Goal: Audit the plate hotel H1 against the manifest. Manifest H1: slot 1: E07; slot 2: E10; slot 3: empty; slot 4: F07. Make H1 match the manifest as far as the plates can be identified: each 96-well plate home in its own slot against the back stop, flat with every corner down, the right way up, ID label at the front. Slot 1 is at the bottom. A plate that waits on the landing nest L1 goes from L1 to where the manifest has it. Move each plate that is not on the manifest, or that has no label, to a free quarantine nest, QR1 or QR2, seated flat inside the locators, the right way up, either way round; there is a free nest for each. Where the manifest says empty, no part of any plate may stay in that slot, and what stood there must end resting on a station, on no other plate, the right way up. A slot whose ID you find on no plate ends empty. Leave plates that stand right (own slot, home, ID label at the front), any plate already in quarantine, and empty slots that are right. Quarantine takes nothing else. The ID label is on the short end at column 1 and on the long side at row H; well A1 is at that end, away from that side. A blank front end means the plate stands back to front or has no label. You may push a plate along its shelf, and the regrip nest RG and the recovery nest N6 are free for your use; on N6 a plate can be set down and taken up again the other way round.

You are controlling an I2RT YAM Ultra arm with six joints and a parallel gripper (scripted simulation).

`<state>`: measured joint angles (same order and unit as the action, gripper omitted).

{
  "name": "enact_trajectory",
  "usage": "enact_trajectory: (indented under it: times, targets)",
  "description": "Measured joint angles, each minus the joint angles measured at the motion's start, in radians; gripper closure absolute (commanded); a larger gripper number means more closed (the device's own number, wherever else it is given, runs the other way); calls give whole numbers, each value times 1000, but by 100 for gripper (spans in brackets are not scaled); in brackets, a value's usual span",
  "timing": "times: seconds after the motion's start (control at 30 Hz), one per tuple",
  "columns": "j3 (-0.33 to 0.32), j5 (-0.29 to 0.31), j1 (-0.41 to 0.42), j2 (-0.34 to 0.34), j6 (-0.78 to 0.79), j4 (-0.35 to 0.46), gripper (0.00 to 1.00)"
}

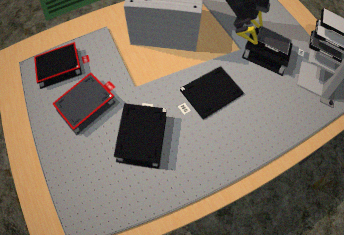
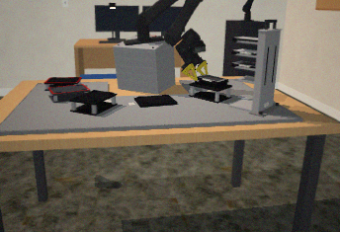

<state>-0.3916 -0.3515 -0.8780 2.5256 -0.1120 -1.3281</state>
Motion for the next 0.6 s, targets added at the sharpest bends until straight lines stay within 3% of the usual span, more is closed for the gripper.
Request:
enact_trajectory:
  times: [0.6]
  targets:
    - [-13, 3, 4, 51, 3, -38, 14]
